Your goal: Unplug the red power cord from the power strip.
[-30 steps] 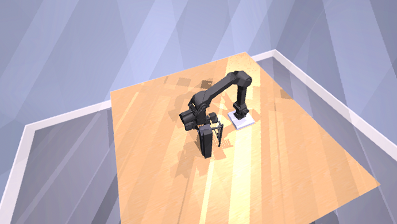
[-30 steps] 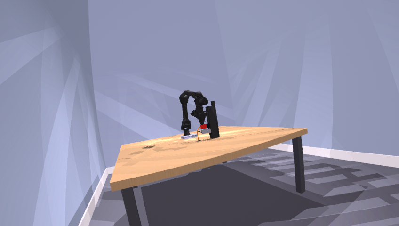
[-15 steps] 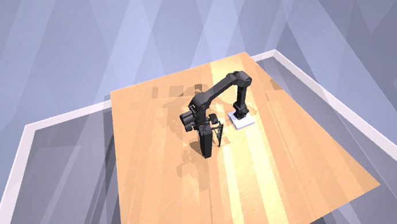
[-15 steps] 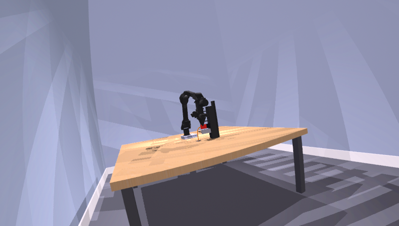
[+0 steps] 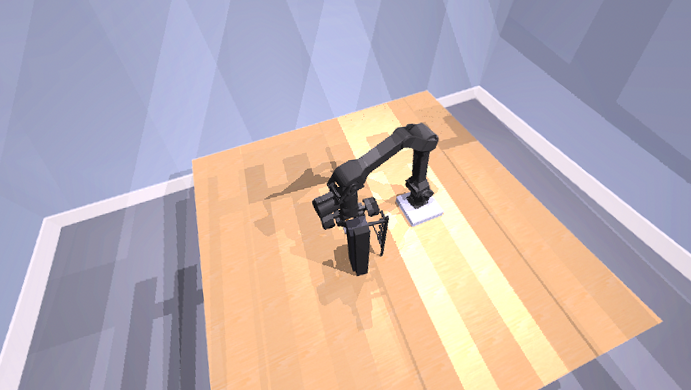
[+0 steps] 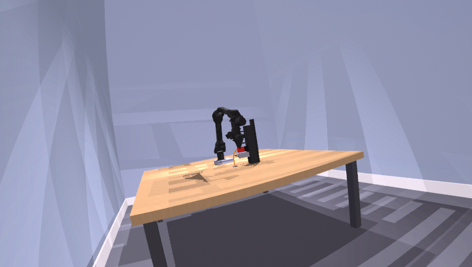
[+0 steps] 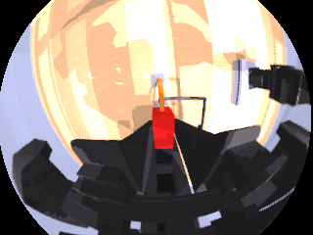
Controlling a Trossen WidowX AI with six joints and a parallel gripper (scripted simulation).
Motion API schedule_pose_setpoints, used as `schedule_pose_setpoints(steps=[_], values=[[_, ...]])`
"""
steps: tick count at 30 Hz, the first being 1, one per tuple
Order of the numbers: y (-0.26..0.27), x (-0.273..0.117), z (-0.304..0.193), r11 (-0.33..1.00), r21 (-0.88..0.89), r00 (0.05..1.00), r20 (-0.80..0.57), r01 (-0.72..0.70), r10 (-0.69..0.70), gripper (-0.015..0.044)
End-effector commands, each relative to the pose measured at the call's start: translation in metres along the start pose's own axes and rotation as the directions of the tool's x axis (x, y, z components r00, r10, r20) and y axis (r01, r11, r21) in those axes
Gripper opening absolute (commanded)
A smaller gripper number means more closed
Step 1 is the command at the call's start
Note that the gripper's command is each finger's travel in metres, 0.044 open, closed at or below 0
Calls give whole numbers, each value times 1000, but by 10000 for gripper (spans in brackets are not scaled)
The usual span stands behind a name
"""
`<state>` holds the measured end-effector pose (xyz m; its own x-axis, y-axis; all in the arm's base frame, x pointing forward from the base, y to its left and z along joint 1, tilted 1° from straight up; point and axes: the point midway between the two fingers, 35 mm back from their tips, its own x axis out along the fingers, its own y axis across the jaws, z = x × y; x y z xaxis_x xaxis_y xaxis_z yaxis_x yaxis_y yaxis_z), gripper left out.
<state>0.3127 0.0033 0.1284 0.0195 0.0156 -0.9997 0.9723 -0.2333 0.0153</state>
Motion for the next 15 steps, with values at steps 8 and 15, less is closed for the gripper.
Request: schedule_pose_setpoints(steps=[8,15], values=[[2,-1,23,1000,6,1000,17,-4,4,0],[2,-1,35,1000,6,1000,18,-3,3,0]])
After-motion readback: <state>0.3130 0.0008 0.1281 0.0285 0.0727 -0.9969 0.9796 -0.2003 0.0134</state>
